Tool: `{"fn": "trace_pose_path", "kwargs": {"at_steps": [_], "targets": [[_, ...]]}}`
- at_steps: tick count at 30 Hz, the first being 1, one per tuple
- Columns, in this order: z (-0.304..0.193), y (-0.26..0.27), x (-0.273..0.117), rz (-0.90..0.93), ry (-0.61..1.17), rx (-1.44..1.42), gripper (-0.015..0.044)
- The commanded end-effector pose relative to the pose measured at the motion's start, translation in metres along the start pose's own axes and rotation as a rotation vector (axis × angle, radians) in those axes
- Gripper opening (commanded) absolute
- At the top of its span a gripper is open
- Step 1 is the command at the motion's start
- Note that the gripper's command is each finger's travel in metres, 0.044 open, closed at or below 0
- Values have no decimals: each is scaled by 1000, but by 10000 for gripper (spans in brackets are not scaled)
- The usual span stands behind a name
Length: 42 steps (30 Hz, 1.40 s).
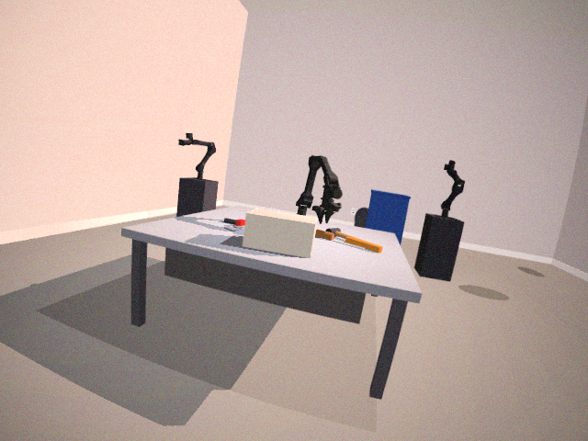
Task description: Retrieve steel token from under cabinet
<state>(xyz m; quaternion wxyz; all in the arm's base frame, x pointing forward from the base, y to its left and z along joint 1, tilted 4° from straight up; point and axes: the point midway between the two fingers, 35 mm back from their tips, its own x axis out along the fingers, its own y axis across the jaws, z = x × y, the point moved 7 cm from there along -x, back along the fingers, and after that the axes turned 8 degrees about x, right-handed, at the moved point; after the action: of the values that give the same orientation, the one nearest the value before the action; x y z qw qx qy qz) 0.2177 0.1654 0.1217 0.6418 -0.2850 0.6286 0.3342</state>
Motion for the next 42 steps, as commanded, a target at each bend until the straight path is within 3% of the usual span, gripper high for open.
{"fn": "trace_pose_path", "kwargs": {"at_steps": [1,42], "targets": [[0,0,0,2,3,-34,270],[-4,1,64,2,4,-84,270]]}}
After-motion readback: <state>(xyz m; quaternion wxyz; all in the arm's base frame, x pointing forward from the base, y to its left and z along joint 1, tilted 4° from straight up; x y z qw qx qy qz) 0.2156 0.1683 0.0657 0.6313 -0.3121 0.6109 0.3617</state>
